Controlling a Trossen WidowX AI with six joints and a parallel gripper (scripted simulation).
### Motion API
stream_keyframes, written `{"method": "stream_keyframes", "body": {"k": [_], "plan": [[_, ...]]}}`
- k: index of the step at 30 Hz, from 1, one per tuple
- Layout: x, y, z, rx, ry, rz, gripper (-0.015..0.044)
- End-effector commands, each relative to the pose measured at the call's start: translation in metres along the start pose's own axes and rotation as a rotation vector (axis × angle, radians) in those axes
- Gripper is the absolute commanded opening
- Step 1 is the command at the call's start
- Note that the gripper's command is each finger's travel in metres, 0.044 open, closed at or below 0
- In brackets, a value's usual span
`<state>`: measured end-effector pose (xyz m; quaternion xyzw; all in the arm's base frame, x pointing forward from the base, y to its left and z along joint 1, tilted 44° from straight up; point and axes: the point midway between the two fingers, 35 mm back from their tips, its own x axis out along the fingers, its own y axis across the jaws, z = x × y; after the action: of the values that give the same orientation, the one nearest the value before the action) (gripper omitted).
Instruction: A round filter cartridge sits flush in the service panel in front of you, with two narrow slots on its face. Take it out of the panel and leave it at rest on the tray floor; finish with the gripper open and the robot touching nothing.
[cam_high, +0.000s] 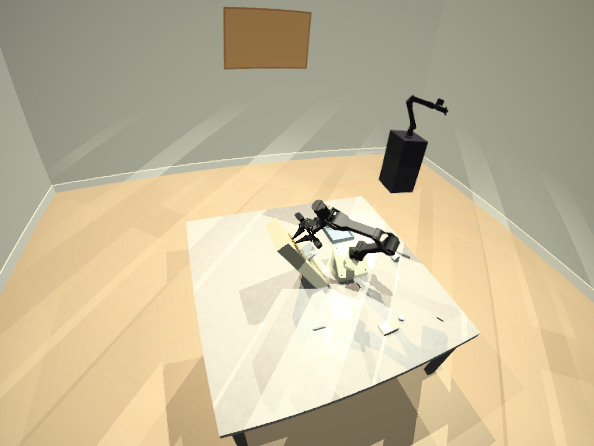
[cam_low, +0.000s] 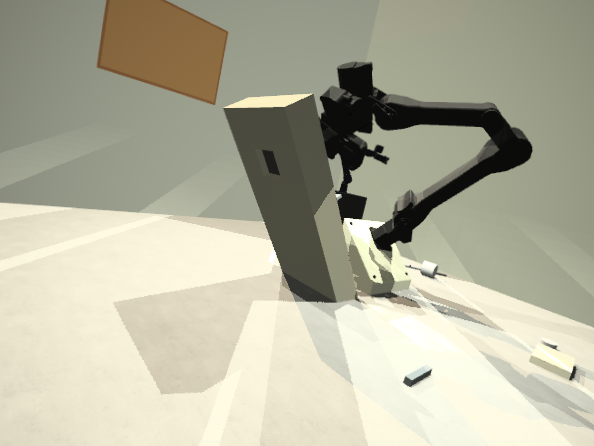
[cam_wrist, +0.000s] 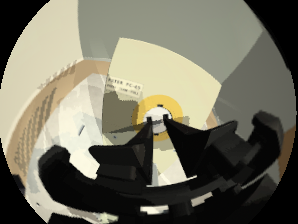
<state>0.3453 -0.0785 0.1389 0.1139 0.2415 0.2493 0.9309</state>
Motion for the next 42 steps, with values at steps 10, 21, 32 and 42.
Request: {"method": "stream_keyframes", "body": {"k": [10,21,32,42], "plan": [[0.0006,-0.0002,-0.0009,0.006,0.002,-0.001,0.0095],[0.0006,-0.0004,-0.0007,0.006,0.002,-0.001,0.0095],[0.0008,-0.0005,-0.0002,0.006,0.002,-0.001,0.0095],[0.0044,-0.0004,-0.0002,0.006,0.002,-0.001,0.0095]]}}
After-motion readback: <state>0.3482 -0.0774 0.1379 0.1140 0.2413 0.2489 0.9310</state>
